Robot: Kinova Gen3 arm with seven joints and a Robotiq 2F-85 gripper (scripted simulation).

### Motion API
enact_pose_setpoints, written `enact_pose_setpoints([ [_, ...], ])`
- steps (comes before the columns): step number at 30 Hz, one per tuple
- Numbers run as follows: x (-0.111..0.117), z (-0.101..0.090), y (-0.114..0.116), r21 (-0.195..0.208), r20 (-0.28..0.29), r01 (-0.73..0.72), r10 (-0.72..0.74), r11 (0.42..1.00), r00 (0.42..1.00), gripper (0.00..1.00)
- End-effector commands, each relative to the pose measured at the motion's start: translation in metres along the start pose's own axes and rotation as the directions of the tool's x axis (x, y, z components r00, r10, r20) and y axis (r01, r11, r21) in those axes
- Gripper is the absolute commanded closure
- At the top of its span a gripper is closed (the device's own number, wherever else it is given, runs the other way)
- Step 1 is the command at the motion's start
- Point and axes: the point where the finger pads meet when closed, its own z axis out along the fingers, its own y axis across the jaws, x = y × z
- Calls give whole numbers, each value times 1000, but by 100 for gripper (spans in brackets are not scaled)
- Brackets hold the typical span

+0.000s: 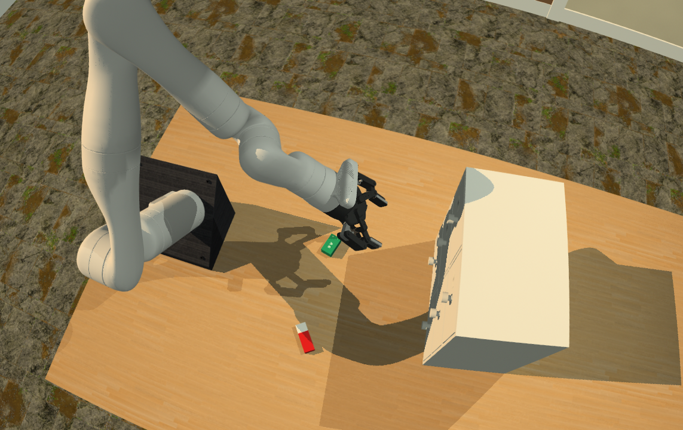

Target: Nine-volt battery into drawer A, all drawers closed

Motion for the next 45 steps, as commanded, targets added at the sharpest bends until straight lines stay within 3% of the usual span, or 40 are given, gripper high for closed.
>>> enact_pose_setpoints([
  [1, -3, 3, 2, -9, 0, 8, -8, 1000, 1000, 0],
  [16, -4, 14, 3, -9, -76, 8, -9, 1000, 997, 0],
  [45, -5, 21, 3, -9, -130, 8, -9, 1000, 991, 0],
])
